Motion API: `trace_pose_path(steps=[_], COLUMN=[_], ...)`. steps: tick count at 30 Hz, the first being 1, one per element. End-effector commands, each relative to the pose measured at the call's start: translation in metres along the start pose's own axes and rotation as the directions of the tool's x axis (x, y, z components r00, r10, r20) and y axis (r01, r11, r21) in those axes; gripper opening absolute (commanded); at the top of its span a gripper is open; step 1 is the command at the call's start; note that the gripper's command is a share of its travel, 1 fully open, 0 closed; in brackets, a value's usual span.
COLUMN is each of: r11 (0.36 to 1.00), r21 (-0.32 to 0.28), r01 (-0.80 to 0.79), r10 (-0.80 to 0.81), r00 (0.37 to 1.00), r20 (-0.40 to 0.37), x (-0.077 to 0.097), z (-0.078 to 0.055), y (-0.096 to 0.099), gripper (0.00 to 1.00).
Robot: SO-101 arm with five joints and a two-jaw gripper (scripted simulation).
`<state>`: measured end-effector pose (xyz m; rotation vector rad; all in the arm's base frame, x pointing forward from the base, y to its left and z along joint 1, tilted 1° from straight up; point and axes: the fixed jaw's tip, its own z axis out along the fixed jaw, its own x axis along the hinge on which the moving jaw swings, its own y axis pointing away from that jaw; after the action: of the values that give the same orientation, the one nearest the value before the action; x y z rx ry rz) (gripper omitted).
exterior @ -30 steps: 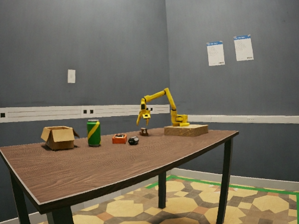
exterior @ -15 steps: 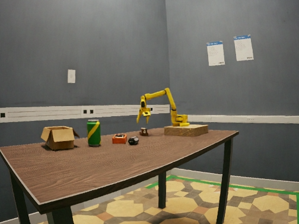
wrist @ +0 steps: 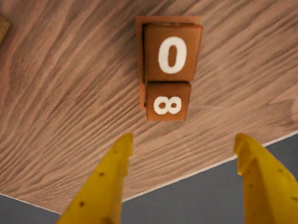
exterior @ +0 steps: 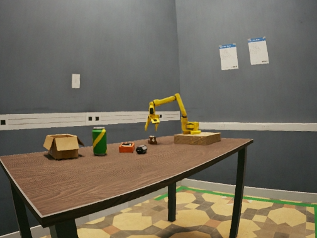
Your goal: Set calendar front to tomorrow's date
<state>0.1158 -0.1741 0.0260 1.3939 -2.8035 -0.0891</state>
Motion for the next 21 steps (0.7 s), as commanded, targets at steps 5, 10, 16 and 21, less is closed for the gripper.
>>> trace_pose_path(steps=[5, 10, 16, 21], r11=[1.0, 1.0, 0.999, 0.996], r21=[0.021, 0.021, 0.02, 0.02], r01=[0.0, -0.016, -0.04, -0.084], r10=[0.0, 0.016, 0.04, 0.084], r00=[1.0, 1.0, 0.999, 0.996], r20=[-0.006, -0.006, -0.006, -0.007], x=[0.0, -0.004, -0.009, -0.02], z=[-0.005, -0.006, -0.008, -0.012], y=[-0.002, -0.002, -0.001, 0.0], gripper=[0.36, 0.36, 0.36, 0.36])
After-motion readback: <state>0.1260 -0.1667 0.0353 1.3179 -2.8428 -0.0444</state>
